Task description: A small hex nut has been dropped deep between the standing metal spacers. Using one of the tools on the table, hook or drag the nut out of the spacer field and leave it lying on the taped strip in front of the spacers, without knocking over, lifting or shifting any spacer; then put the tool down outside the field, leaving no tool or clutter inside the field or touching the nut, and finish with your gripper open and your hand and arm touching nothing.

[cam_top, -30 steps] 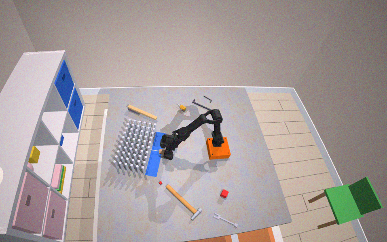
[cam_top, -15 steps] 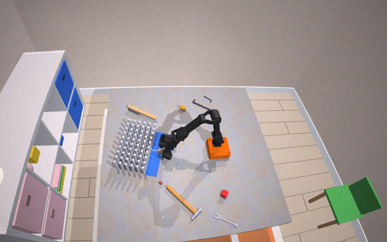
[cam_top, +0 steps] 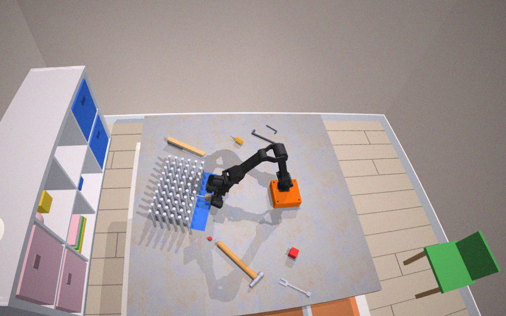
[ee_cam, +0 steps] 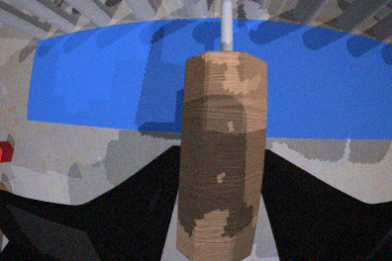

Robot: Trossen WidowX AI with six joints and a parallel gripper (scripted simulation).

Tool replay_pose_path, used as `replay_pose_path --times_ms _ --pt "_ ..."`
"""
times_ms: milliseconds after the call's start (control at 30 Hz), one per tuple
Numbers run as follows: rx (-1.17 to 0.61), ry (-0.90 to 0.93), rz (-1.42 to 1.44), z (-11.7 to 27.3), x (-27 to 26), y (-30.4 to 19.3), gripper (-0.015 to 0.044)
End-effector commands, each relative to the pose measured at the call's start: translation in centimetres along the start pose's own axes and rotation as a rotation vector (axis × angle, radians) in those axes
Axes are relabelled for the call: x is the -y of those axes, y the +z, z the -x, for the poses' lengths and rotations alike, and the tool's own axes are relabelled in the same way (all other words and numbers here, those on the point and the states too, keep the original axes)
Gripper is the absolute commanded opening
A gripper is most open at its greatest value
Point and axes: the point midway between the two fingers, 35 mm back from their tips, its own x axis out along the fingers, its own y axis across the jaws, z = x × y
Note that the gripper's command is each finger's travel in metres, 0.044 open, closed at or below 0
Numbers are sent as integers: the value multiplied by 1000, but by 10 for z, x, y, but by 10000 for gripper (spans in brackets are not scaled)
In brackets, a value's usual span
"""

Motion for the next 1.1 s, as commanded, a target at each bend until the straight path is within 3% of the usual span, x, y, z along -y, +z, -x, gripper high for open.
replay_pose_path --times_ms 0,1067 --pt "10 7 4 1 -2 6 0" --pt "12 7 4 -12 0 12 0"
